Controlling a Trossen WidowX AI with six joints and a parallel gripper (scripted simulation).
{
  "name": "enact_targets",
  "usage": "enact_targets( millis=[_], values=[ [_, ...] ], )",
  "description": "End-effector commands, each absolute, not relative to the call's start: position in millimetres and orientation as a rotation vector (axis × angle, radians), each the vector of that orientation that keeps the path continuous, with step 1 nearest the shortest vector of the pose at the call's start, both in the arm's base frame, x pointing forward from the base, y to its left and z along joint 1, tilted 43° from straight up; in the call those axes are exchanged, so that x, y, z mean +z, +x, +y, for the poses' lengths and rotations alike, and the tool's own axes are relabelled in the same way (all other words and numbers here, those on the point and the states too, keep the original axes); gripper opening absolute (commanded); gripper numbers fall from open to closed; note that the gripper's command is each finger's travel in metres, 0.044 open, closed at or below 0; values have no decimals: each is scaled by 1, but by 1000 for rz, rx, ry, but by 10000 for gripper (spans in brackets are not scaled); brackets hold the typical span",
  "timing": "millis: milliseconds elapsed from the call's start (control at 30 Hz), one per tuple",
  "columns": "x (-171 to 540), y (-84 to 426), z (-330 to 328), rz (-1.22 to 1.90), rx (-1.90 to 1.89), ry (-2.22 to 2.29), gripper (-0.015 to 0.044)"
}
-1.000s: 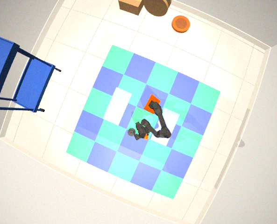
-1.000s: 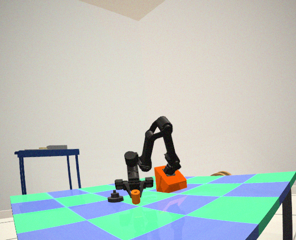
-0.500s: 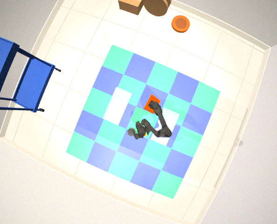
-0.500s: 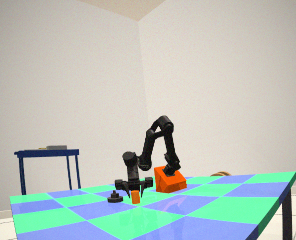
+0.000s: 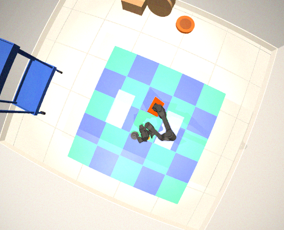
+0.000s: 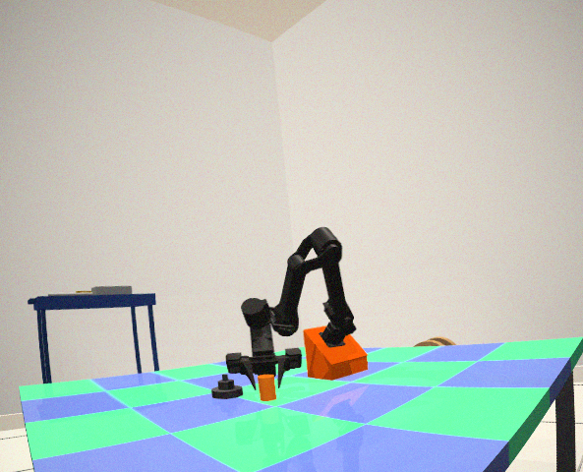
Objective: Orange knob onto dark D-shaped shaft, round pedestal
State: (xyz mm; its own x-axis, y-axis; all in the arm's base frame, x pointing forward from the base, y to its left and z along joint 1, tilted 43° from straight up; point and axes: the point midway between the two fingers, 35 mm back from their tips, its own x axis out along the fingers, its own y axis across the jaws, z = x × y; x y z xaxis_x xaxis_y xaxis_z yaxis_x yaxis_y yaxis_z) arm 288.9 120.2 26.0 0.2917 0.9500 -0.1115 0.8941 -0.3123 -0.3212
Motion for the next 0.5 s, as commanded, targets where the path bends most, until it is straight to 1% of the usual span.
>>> enact_targets(
  millis=[0, 100, 333, 467],
  values=[
    [26, 289, 120, -1708, 420, -2359, 260],
    [26, 289, 120, -1708, 420, -2359, 260],
    [26, 289, 120, -1708, 420, -2359, 440],
    [26, 289, 120, -1708, 420, -2359, 440]
  ],
)
